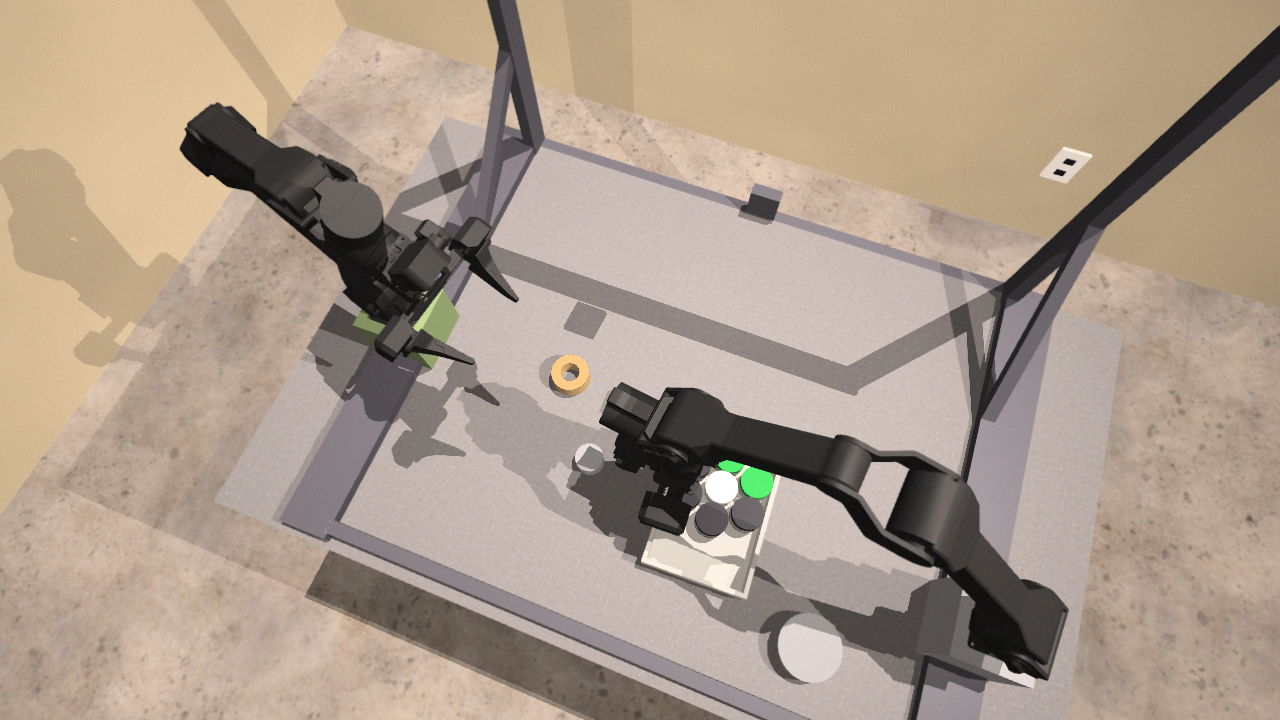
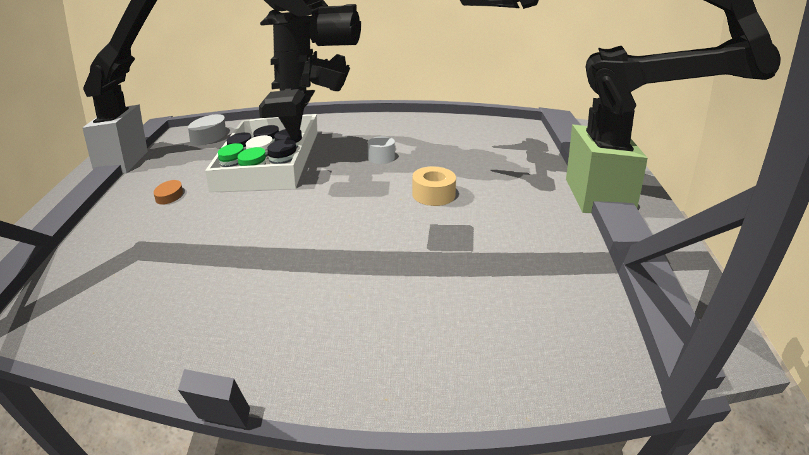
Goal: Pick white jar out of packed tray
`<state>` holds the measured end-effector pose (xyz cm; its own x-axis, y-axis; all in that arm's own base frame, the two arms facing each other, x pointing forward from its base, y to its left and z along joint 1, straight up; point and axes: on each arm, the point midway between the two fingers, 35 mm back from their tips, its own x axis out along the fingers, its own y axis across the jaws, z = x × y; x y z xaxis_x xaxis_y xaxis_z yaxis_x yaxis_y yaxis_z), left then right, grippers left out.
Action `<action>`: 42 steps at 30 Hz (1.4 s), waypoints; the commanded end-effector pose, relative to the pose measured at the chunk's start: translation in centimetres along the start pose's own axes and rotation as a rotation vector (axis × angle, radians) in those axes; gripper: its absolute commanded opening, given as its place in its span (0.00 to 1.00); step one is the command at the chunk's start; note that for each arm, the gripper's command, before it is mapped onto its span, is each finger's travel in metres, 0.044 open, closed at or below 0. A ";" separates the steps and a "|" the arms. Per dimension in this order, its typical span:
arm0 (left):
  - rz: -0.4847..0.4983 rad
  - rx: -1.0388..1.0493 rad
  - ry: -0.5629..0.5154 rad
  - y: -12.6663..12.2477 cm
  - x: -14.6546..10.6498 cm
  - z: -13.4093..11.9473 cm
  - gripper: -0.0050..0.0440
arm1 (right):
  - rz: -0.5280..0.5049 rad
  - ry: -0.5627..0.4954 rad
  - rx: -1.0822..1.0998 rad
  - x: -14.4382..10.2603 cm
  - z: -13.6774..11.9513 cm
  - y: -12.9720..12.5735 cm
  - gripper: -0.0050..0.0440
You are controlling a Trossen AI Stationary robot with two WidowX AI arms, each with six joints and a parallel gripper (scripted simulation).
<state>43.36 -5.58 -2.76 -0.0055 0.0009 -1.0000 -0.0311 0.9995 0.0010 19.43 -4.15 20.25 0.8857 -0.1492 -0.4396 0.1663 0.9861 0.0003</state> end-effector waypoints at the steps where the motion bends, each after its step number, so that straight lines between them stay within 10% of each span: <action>1: -0.004 -0.003 -0.013 -0.1 0.7 0.3 0.00 | -0.002 -0.011 -0.001 -0.2 0.5 -0.1 1.00; 6: -0.002 -0.003 -0.014 -0.1 0.8 0.4 0.00 | -0.002 -0.011 -0.001 -0.2 0.5 -0.1 1.00; 7: -0.004 -0.003 -0.023 -0.1 0.6 0.6 0.15 | -0.002 -0.011 -0.001 -0.2 0.5 -0.1 1.00; 19: -0.005 -0.003 -0.027 -0.2 0.4 0.8 0.61 | -0.002 -0.011 -0.001 -0.2 0.5 -0.1 1.00; 42: -0.011 -0.002 -0.066 -0.3 -2.7 1.4 0.61 | -0.002 -0.011 -0.001 -0.2 0.5 -0.1 1.00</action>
<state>43.48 -5.60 -3.41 -0.0119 0.0003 -0.9999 -0.0320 0.9995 0.0007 19.43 -4.15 20.25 0.8857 -0.1492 -0.4396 0.1663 0.9861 0.0003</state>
